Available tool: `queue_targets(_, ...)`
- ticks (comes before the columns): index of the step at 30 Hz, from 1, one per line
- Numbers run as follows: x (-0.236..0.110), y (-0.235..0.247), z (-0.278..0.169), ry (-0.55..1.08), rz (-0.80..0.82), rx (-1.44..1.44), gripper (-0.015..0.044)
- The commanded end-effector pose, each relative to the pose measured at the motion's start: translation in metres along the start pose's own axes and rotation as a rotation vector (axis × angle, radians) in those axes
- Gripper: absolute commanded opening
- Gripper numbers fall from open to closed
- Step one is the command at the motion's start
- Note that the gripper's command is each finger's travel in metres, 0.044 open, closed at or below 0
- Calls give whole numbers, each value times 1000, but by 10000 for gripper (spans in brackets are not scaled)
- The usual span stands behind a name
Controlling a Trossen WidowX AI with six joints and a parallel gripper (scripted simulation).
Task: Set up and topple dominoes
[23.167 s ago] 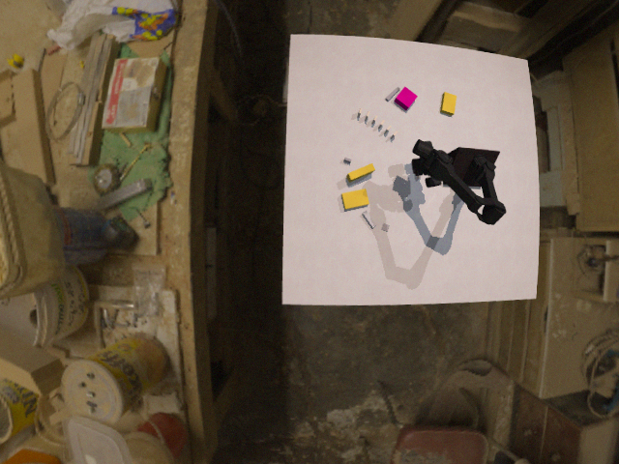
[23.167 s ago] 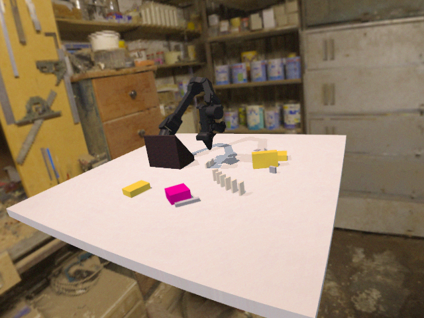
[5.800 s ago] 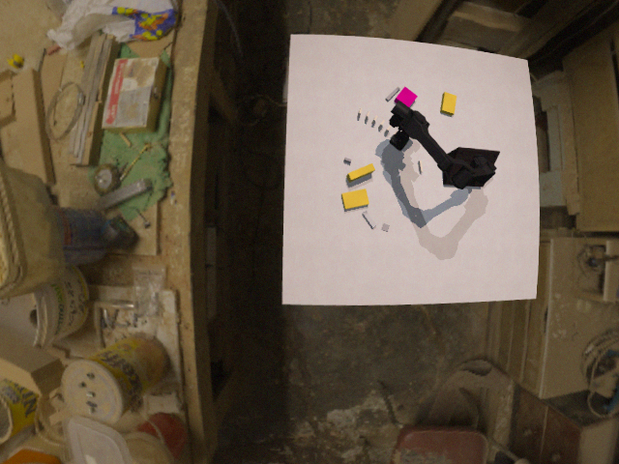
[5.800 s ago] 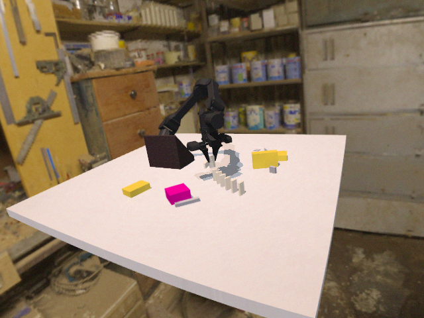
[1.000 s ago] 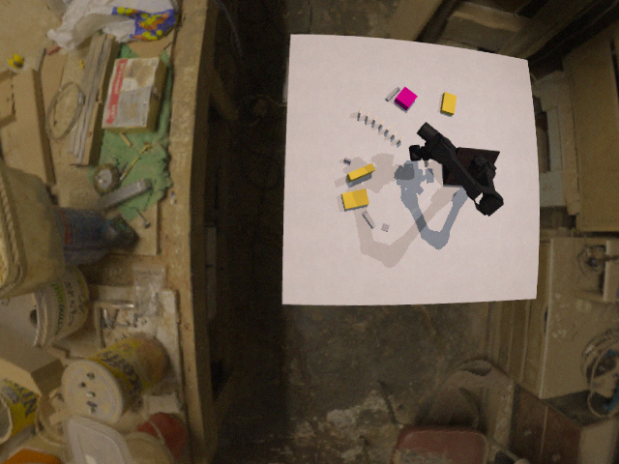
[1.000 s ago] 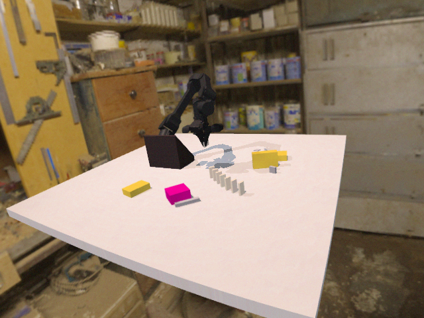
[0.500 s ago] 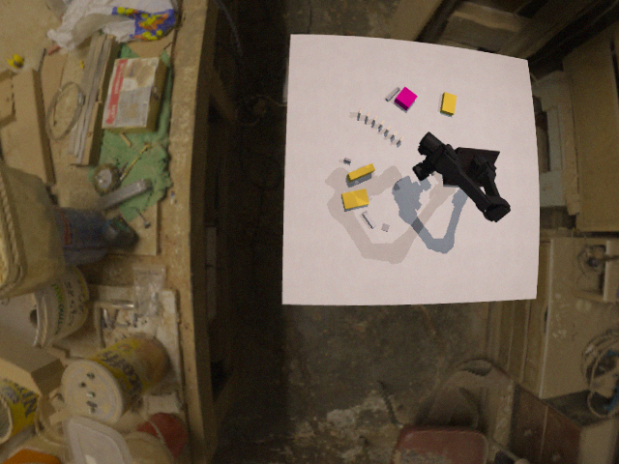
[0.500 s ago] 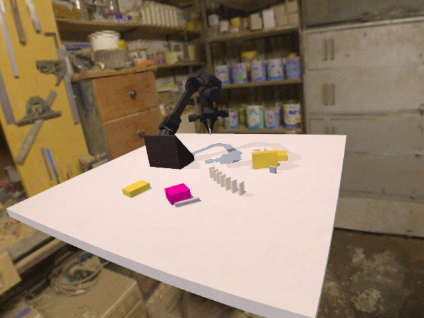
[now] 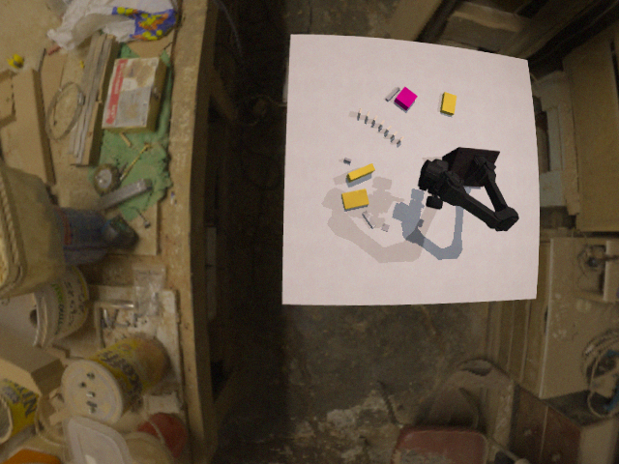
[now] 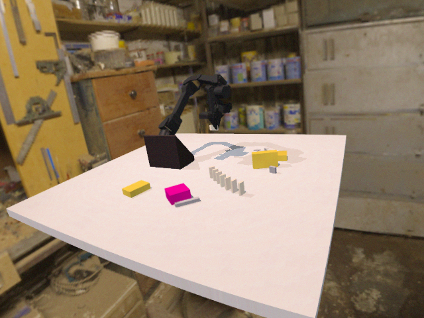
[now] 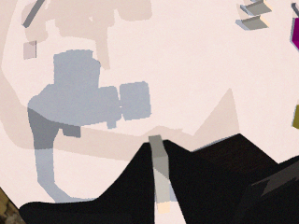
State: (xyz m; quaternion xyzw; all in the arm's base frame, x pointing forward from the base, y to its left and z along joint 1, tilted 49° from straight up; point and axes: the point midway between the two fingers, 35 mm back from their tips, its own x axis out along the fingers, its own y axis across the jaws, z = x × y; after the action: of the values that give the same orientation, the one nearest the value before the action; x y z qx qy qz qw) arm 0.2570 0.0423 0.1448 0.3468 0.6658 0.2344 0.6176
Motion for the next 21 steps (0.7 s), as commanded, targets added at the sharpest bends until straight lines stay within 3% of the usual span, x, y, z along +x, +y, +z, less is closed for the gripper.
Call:
queue_targets(1, 0, 3, -1, 1, 5, -27, 21)
queue_targets(21, 52, -34, -5, -131, -446, -178, 21)
